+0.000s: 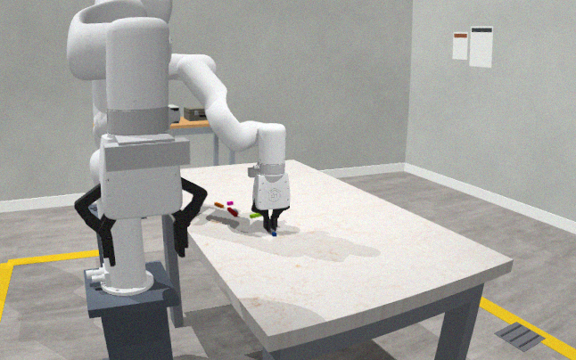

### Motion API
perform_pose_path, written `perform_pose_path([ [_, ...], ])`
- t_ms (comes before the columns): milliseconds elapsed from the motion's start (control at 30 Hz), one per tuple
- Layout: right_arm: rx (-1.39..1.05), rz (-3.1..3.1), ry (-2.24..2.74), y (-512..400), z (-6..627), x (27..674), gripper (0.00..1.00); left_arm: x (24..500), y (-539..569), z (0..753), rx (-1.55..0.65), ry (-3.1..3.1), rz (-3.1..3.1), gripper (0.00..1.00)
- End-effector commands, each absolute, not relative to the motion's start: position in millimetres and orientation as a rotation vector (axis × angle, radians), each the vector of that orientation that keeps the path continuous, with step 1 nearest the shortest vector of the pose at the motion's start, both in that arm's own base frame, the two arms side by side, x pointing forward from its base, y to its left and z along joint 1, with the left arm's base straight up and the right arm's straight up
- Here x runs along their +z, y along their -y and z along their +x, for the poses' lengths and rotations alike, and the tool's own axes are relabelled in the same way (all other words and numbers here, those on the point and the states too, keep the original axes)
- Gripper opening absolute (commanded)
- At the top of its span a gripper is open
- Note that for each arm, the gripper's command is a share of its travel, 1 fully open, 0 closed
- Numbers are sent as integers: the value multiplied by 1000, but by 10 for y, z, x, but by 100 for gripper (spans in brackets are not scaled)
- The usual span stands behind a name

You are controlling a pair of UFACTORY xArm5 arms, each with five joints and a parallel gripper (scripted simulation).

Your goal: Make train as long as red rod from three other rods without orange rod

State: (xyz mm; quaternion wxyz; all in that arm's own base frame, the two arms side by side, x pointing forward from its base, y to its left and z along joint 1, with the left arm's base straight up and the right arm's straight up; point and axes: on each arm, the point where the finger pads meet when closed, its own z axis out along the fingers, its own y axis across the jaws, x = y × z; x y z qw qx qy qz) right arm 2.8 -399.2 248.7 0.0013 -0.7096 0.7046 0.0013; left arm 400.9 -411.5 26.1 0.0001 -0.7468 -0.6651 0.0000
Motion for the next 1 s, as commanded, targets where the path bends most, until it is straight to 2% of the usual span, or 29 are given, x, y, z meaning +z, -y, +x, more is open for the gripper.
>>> perform_pose_path([
  [0, 0, -2229, -2214, 4000, 28, 2500, 100, 280, 4126, 4019, 0, 2092, -2349, 6],
  [967, 0, -2229, -2214, 4000, 28, 2500, 100, 280, 4156, 4017, 0, 2092, -2349, 6],
])
